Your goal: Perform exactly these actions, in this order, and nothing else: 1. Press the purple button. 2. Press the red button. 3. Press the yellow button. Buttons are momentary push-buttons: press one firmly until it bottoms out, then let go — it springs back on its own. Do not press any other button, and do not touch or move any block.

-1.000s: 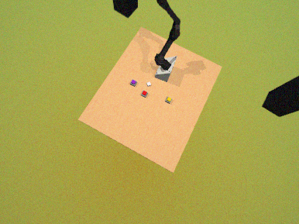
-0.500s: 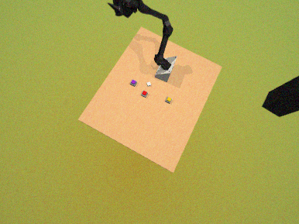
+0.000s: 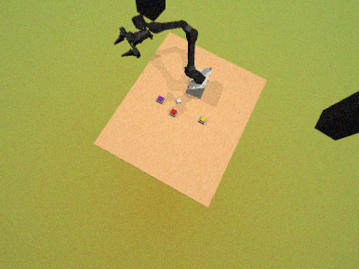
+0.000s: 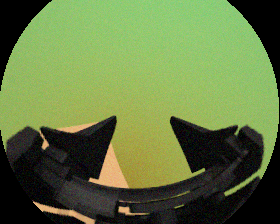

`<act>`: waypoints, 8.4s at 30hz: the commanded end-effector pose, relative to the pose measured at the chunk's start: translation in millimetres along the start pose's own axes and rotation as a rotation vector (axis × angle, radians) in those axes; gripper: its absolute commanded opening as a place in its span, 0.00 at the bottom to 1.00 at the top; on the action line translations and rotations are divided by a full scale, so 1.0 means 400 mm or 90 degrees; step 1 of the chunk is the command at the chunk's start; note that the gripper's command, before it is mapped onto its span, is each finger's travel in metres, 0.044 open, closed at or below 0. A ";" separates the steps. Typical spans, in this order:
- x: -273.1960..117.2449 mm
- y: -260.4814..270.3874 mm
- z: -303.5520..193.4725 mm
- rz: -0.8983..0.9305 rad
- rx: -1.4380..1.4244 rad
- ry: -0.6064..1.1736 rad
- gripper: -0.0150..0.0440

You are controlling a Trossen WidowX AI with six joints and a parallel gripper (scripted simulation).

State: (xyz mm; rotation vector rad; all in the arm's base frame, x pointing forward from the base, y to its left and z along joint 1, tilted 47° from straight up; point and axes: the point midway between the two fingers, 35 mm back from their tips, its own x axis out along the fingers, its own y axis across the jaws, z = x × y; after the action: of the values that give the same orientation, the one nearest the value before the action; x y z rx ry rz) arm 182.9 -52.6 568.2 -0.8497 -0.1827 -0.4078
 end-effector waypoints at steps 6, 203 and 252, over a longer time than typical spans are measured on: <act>0.097 0.308 -0.280 0.174 0.081 0.307 0.93; -0.231 1.040 -0.625 0.304 -0.191 0.839 0.29; -0.579 1.478 -0.847 0.306 -0.187 0.840 0.29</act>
State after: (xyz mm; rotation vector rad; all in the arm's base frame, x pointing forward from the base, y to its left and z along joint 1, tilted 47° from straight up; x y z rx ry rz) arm 220.5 108.6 -129.5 -0.7159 1.2984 -0.4659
